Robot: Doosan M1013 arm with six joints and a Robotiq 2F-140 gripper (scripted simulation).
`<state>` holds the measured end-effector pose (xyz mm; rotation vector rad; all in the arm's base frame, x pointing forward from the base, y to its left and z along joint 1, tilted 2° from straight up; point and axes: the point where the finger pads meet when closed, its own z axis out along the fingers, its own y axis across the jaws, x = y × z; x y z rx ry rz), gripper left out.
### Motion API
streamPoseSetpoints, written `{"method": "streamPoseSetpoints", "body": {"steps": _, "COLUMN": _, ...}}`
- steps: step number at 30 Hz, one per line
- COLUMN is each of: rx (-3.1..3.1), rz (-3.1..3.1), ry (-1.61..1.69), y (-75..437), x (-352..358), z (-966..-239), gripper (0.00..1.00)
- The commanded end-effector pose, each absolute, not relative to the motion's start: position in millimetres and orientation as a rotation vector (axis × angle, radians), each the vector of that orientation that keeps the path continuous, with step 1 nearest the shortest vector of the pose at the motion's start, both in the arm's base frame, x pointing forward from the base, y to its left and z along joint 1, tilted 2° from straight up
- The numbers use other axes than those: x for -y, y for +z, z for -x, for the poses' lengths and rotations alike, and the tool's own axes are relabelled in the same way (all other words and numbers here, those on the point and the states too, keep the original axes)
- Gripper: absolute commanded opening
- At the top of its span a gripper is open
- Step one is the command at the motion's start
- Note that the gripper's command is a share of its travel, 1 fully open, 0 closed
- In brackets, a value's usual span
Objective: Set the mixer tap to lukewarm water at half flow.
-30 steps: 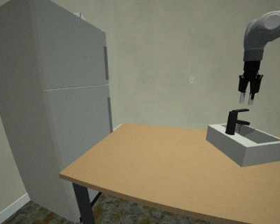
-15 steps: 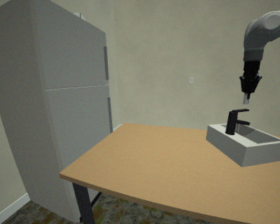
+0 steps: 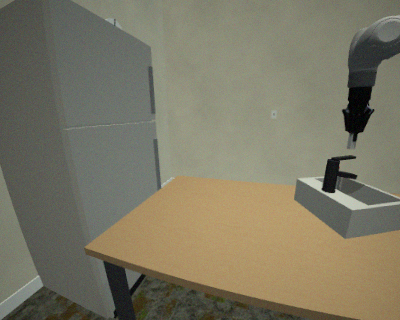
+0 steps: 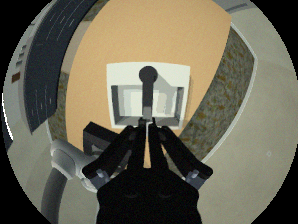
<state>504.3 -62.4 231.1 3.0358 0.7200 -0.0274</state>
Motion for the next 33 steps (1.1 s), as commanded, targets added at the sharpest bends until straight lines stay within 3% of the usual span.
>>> {"method": "streamPoseSetpoints", "body": {"steps": 1, "rx": -0.72, "rz": -3.036, "ry": -0.027, "y": 231, "x": 62, "z": -504, "gripper": 0.0}}
{"method": "streamPoseSetpoints", "body": {"steps": 10, "rx": -0.643, "rz": -3.053, "ry": -0.026, "y": 232, "x": 62, "z": -504, "gripper": 0.0}}
{"method": "streamPoseSetpoints", "body": {"steps": 20, "rx": -0.123, "rz": -3.115, "ry": -0.02, "y": 235, "x": 62, "z": -504, "gripper": 0.0}}
{"method": "streamPoseSetpoints", "body": {"steps": 33, "rx": 1.15, "rz": -2.913, "ry": -0.001, "y": 247, "x": 62, "z": -505, "gripper": 0.0}}
